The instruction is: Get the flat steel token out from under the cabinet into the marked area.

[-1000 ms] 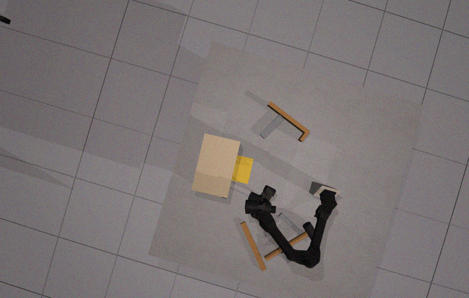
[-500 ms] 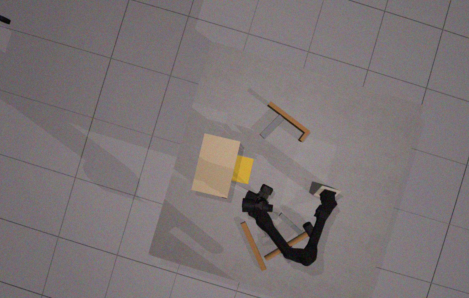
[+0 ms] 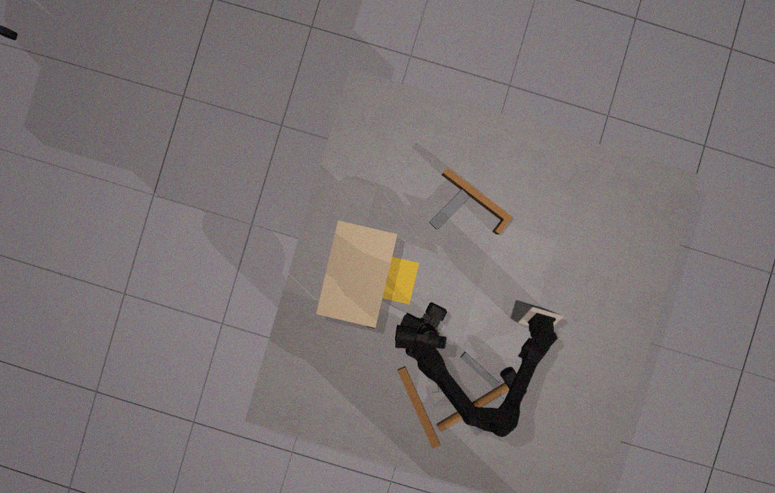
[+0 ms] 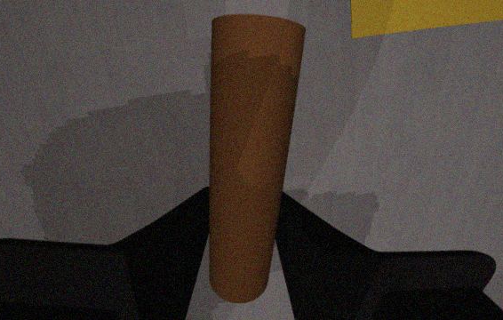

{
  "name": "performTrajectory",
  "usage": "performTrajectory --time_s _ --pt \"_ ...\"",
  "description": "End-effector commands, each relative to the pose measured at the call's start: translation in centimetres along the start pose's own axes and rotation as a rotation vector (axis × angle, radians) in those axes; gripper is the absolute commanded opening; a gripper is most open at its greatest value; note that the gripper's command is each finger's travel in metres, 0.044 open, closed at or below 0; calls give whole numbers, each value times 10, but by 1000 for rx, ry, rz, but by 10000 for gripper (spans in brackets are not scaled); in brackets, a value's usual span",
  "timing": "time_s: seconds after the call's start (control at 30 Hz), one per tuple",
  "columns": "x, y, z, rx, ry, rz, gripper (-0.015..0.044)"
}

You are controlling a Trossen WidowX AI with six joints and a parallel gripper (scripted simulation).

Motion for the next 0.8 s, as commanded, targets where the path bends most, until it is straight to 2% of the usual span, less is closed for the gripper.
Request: performTrajectory --time_s 0.0,0.77 --pt "-7 0 -1 -2 6 -3 0" --pt "-30 0 -2 -2 7 -4 0"
Point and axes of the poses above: the point midway between the two fingers, 35 mm back from their tips, its own y axis back along the fingers, its own z axis across the jaws, x = y × z, the point moved 1 cm from there along y, back along the fingers, and after that the axes turned 6 degrees about y, right-handed, at the moved point
